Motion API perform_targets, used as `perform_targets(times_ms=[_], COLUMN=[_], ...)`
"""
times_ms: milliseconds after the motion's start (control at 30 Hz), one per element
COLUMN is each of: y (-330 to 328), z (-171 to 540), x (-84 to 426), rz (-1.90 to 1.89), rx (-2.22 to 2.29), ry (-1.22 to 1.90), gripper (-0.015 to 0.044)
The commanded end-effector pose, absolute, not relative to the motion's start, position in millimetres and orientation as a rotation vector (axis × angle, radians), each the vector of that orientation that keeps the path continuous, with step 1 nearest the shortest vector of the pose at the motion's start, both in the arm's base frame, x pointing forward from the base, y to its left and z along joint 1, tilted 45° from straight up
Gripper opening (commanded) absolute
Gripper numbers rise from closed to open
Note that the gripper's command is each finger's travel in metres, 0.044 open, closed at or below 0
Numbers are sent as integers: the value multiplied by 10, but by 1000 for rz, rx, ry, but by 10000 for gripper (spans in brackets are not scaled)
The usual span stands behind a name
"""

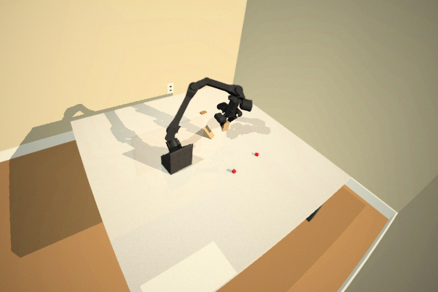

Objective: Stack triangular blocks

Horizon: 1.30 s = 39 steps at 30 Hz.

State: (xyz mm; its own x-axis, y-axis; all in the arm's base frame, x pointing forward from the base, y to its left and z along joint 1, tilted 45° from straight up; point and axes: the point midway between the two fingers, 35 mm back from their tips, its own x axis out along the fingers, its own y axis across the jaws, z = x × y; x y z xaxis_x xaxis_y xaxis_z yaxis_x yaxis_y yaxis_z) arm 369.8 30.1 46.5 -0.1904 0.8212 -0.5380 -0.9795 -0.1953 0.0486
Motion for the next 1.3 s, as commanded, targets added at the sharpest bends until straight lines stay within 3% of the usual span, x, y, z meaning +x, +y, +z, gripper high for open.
perform_targets(times_ms=[0, 400, 1267], y=[291, 289, -53], z=[482, 500, 878], x=[3727, 3742, 3321], rz=[1759, 1858, 1791], rx=[-572, -867, -905], ry=[365, 62, 102], gripper=[0, 0, 0])
